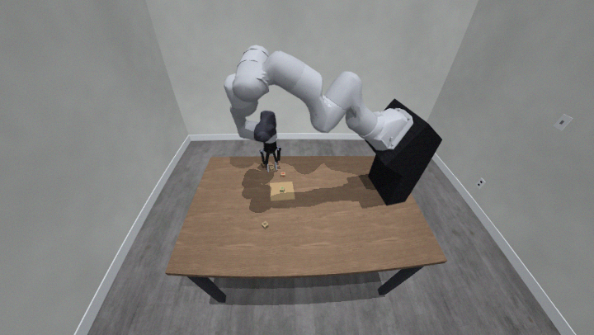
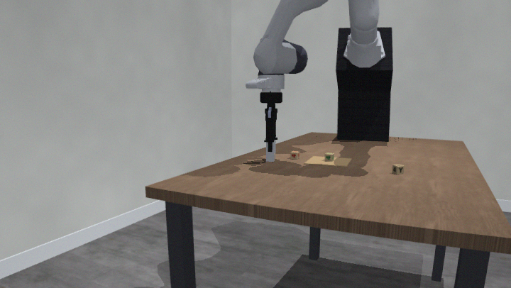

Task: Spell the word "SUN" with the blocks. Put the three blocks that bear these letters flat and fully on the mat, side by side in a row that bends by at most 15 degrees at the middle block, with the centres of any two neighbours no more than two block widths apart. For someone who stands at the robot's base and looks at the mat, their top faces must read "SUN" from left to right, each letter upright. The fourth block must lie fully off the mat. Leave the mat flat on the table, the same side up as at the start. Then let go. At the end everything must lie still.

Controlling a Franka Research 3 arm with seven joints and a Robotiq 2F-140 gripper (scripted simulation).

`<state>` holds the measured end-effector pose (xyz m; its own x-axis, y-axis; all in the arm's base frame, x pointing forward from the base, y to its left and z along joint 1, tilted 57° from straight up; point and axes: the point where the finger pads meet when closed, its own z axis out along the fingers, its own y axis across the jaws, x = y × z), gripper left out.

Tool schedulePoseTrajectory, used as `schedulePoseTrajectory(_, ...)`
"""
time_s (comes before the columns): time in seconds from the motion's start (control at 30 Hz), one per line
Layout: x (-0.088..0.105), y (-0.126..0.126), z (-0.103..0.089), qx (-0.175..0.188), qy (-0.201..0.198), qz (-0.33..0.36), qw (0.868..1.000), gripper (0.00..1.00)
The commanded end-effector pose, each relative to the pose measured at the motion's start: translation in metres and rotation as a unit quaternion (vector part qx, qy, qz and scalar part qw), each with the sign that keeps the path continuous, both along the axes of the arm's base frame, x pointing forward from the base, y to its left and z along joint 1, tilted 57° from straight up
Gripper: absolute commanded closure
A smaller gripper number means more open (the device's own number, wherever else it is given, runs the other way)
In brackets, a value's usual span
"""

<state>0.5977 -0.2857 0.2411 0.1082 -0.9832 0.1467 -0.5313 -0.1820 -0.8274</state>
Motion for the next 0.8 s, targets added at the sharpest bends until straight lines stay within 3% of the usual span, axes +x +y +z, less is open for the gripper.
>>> schedulePoseTrajectory(0.0, 0.0015, 0.0017, 0.0003, -0.001, -0.001, 0.002, 1.0, 0.75)
schedulePoseTrajectory(0.5, 0.0015, 0.0017, 0.0003, -0.001, -0.001, 0.002, 1.0, 0.75)
schedulePoseTrajectory(0.53, 0.0015, 0.0017, 0.0003, -0.001, -0.001, 0.002, 1.0, 0.87)
schedulePoseTrajectory(0.77, 0.0015, 0.0017, 0.0003, -0.001, -0.001, 0.002, 1.0, 0.87)
